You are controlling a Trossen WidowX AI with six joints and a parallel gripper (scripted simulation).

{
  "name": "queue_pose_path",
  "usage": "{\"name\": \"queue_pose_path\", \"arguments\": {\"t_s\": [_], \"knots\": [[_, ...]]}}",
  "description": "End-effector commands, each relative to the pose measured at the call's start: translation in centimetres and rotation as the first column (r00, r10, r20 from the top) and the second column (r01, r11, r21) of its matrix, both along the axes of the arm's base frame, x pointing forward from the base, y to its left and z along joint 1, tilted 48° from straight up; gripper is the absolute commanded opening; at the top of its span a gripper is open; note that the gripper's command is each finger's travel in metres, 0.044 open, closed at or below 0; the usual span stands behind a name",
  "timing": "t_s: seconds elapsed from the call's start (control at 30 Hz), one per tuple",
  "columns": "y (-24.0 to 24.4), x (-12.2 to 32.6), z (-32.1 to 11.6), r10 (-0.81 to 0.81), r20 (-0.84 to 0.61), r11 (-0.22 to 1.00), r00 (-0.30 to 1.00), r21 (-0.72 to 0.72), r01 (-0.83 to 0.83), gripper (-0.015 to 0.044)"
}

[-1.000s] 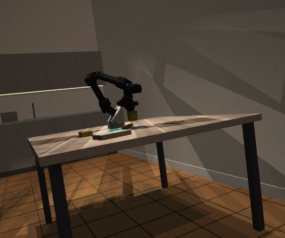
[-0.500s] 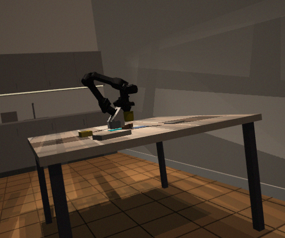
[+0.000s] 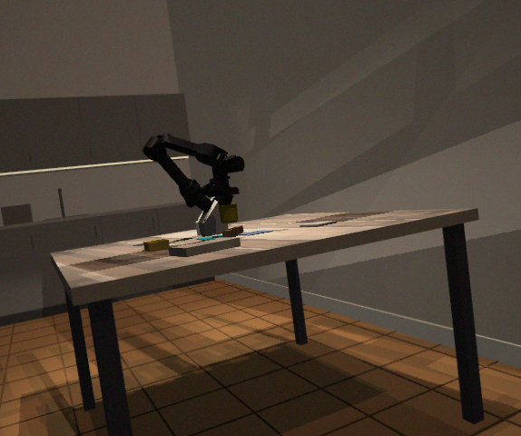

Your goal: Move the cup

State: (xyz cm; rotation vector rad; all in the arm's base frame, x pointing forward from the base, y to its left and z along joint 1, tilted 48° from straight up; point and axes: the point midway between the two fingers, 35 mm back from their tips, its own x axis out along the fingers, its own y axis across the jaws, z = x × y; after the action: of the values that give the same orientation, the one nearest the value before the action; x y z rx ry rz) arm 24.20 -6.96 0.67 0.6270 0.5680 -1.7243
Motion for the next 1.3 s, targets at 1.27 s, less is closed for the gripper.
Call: {"name": "queue_pose_path", "arguments": {"t_s": [1.27], "knots": [[-2.5, -4.3, 4.9, 0.008, 0.002, 1.0, 1.0, -0.002, -0.008, 0.0]]}}
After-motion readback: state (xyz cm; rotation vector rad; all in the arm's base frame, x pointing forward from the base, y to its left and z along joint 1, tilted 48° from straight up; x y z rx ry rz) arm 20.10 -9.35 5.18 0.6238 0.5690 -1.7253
